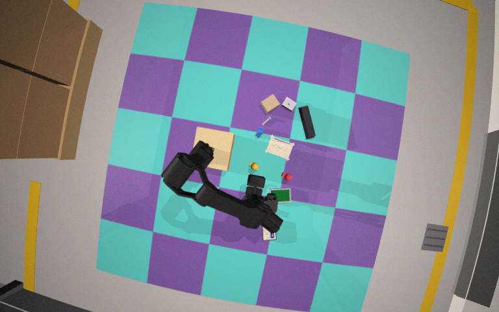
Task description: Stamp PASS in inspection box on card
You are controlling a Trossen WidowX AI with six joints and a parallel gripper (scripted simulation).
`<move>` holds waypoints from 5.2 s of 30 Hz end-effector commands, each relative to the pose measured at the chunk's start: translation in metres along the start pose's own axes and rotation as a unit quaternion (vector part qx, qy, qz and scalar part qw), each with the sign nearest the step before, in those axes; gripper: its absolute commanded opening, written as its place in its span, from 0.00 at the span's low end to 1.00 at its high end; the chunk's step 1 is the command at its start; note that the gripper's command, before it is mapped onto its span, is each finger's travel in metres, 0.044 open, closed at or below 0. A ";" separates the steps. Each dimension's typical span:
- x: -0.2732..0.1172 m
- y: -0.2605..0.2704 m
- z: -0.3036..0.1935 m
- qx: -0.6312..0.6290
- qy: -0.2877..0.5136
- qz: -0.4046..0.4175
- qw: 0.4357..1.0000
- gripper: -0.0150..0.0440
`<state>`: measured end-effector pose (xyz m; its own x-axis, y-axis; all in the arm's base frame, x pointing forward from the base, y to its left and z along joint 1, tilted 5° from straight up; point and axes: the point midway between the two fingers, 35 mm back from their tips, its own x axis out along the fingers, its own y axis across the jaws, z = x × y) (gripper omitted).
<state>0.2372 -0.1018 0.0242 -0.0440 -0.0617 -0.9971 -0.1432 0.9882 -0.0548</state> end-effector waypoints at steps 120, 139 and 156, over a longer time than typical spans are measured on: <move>0.017 0.015 0.124 0.001 -0.010 -0.005 1.000 0.25; 0.030 0.015 0.123 0.000 -0.011 -0.006 1.000 0.25; 0.034 0.016 0.123 0.003 -0.012 -0.006 1.000 0.25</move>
<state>0.3557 -0.0714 -0.0161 -0.0195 -0.0724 -0.9972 -0.1377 0.9881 -0.0691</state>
